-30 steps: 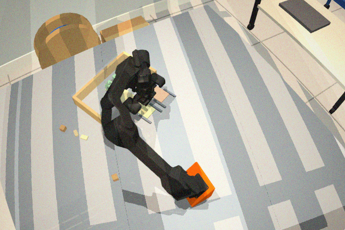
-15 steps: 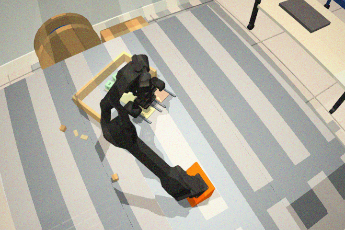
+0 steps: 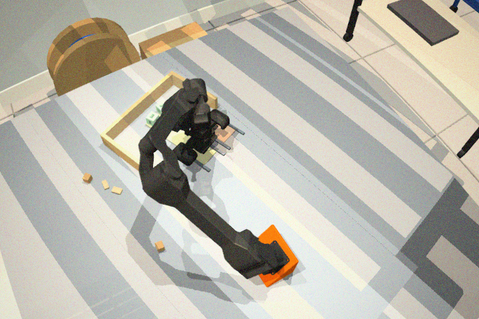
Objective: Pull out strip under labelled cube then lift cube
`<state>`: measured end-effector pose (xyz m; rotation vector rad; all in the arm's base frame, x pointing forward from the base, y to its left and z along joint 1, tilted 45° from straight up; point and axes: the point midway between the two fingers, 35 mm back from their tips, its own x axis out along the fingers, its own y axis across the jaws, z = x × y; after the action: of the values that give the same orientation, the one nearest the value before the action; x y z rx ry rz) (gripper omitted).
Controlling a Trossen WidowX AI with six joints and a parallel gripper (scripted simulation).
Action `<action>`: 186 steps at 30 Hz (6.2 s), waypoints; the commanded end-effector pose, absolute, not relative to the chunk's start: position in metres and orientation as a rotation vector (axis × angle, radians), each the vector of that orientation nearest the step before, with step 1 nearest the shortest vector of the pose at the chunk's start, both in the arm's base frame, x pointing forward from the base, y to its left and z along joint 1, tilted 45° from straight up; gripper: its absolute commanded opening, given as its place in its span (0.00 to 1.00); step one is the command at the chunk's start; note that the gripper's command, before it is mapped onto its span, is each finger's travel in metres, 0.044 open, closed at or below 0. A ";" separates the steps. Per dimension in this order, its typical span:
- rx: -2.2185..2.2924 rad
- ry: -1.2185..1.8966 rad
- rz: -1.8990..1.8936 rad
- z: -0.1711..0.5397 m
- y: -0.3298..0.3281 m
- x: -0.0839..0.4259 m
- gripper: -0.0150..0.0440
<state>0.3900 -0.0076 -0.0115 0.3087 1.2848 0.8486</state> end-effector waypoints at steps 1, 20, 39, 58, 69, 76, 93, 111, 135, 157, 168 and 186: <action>0.317 1.285 0.848 -0.012 -0.007 0.390 0.25; 0.317 1.285 0.848 -0.013 -0.006 0.390 0.25; 0.317 1.284 0.848 -0.014 -0.005 0.391 0.25; 0.317 1.284 0.848 -0.016 -0.004 0.392 0.25; 0.317 1.284 0.848 -0.017 -0.004 0.391 0.25; 0.317 1.285 0.848 -0.021 -0.007 0.380 0.25; 0.317 1.286 0.848 -0.030 -0.013 0.357 0.25; 0.317 1.288 0.847 -0.038 -0.019 0.331 0.25; 0.318 1.289 0.847 -0.049 -0.028 0.297 0.25; 0.318 1.291 0.846 -0.059 -0.036 0.267 0.25; 0.318 1.292 0.846 -0.064 -0.040 0.252 0.25; 0.317 1.293 0.845 -0.071 -0.046 0.227 0.25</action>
<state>0.2405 -0.0507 -0.0659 0.3113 1.2642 0.8290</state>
